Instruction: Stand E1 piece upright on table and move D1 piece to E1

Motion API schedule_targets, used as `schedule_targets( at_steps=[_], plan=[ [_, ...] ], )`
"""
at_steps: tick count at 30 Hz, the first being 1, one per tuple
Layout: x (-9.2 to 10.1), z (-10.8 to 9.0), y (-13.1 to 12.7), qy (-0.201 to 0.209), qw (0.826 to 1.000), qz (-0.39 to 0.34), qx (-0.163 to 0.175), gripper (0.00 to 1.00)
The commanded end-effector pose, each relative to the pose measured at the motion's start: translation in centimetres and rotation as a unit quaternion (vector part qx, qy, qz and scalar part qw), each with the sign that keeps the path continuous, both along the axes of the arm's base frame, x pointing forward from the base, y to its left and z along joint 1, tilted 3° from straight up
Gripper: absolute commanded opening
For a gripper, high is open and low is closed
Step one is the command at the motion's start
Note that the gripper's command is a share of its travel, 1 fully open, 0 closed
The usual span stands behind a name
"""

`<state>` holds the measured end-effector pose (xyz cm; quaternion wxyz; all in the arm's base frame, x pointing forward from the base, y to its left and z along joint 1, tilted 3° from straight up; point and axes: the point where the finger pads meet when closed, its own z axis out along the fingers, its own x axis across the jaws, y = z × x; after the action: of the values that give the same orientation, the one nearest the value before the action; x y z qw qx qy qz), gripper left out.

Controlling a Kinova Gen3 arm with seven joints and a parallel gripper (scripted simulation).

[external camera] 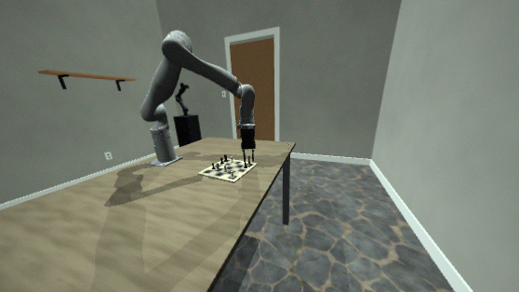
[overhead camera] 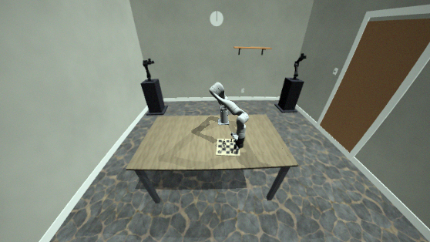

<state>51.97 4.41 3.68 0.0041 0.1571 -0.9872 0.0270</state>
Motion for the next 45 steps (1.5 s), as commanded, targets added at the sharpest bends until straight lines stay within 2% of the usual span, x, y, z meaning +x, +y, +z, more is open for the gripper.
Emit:
schedule_targets(
  at_steps=[1, 39, 45],
  plan=[
    [0.1, -0.2, 0.1, -0.003, 1.000, -0.004, 0.000, 0.00],
    [0.2, 0.0, 0.1, -0.004, 1.000, -0.004, 0.001, 0.00],
    [0.4, 2.9, 0.3, -0.006, 1.000, -0.005, 0.001, 0.00]
  ],
)
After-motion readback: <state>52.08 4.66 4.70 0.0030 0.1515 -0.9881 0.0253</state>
